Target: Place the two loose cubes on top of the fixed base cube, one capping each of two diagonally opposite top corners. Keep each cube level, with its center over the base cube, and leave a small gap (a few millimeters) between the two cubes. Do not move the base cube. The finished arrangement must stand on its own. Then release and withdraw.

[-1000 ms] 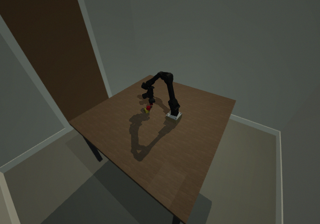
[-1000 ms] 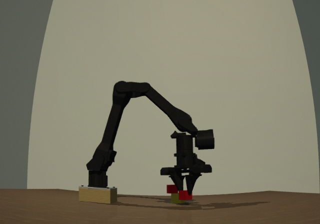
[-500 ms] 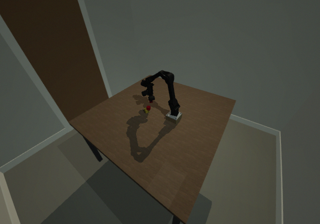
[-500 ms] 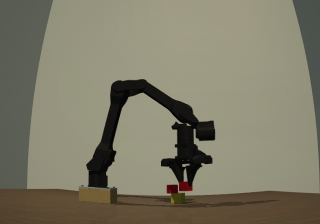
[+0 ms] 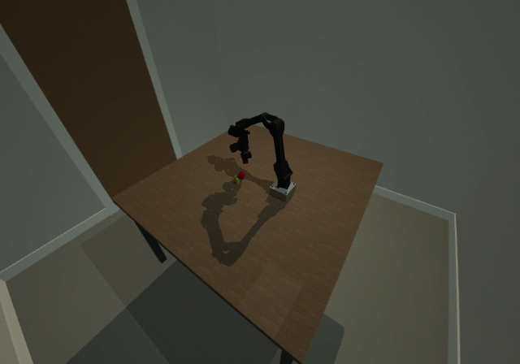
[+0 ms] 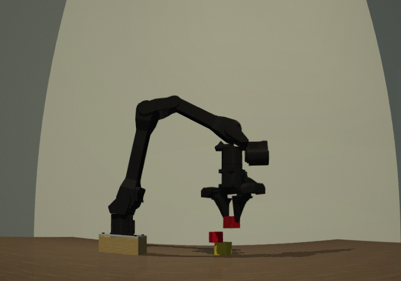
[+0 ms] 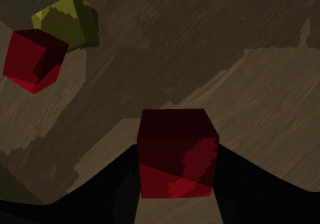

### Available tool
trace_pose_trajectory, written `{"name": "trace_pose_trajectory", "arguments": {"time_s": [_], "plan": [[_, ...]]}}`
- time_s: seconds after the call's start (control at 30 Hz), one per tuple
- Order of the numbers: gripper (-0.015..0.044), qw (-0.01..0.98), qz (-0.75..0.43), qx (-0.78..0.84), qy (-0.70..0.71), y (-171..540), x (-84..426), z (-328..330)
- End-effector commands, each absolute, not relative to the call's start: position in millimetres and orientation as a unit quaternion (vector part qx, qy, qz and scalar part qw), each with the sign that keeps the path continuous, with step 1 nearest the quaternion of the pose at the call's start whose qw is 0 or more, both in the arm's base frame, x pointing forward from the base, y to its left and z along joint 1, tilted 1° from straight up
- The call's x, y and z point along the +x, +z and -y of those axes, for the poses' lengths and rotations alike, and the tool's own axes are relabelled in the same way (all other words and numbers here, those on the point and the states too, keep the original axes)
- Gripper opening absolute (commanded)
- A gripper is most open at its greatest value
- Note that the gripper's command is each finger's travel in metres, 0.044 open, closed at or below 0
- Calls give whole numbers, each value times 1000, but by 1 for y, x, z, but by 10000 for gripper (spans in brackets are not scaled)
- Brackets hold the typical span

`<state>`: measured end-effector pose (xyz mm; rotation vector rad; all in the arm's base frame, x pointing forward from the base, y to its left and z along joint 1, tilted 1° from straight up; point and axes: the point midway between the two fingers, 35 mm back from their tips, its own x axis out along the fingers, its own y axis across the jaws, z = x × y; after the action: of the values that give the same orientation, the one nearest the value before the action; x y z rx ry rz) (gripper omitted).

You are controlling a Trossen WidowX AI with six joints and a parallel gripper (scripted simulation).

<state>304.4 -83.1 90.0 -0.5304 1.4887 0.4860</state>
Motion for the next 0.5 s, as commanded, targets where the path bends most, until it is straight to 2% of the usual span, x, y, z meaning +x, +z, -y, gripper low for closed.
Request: {"name": "trace_pose_trajectory", "arguments": {"time_s": [0.0,0.47], "plan": [[105,679,-660,-240,217,101,304,82],[105,683,-663,-225,209,113,305,67]]}}
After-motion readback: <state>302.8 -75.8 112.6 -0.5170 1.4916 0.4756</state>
